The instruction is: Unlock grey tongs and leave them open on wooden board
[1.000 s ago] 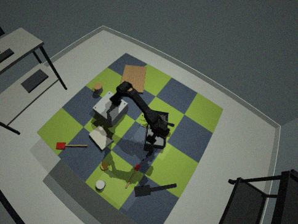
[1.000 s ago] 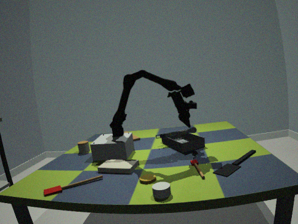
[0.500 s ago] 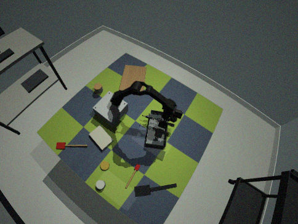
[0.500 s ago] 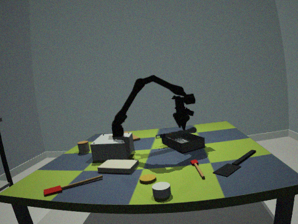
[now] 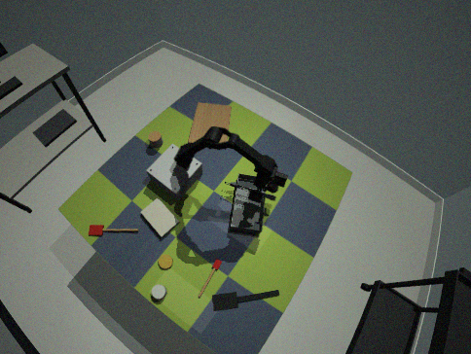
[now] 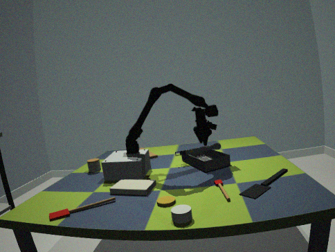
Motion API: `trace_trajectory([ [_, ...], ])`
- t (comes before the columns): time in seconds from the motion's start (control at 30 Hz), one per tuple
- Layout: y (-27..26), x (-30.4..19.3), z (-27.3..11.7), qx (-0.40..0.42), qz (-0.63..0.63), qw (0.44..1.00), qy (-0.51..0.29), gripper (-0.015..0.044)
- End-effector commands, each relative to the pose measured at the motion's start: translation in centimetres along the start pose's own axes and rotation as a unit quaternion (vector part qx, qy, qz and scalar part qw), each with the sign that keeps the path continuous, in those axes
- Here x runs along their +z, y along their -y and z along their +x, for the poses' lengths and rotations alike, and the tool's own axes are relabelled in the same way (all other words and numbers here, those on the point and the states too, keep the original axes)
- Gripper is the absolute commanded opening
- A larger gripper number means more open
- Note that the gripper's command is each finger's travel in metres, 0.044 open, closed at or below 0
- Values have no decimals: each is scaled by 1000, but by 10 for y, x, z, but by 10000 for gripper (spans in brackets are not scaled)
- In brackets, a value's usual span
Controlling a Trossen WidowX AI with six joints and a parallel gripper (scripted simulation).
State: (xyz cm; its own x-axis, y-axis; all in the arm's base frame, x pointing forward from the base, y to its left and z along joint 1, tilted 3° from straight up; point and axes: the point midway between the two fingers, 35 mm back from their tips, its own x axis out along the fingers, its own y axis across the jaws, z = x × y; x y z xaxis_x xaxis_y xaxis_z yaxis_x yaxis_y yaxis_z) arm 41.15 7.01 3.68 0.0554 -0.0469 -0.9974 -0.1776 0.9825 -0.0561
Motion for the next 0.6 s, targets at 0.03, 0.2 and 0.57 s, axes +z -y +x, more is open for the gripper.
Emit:
trace_trajectory([
  [0.03, 0, 0, 5, -2, 2, 1000, 0, 440],
  [0.2, 0, 1, 13, -2, 2, 1000, 0, 440],
  [0.57, 0, 1, 31, -2, 2, 1000, 0, 440],
])
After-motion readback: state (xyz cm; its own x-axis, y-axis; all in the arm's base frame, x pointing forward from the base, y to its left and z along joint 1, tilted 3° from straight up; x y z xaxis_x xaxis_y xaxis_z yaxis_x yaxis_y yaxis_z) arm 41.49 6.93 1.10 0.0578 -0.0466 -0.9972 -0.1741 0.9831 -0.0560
